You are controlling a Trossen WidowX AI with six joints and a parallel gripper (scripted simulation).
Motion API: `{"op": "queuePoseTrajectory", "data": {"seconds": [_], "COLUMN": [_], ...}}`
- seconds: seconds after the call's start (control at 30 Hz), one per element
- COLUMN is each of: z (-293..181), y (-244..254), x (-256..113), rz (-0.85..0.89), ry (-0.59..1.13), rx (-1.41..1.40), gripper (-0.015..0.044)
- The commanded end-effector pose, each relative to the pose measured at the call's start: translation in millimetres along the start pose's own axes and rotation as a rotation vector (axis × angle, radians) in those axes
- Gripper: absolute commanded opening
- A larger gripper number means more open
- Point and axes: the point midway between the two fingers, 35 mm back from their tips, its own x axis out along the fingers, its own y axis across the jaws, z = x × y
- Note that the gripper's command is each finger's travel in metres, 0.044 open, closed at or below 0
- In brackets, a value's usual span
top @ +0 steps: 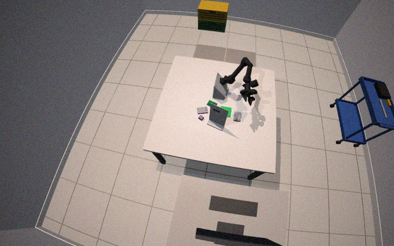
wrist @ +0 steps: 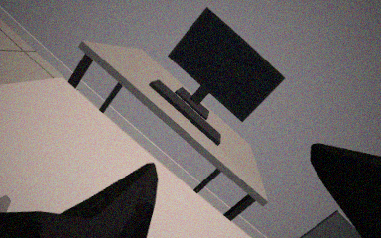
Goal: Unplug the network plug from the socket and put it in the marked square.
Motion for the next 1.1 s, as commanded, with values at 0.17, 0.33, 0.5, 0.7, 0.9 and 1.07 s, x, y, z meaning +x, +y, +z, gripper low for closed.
{"op": "queuePoseTrajectory", "data": {"seconds": [0.17, 0.33, 0.5, 0.7, 0.9, 1.07], "z": [-42.6, -88.1, -131.5, -179.5, -190.4, -190.6], "y": [-11.3, -24.4, -38.6, -55.4, -59.4, -60.3], "x": [-2.3, -10.5, -24.8, -49.4, -56.6, -53.0], "rz": [-0.079, -0.156, -0.222, -0.278, -0.287, -0.287], "ry": [0.111, 0.241, 0.380, 0.560, 0.605, 0.605], "rx": [-0.115, -0.259, -0.424, -0.634, -0.688, -0.688], "gripper": [0.0243, 0.0156, 0.0156, 0.0156, 0.0156, 0.0156]}}
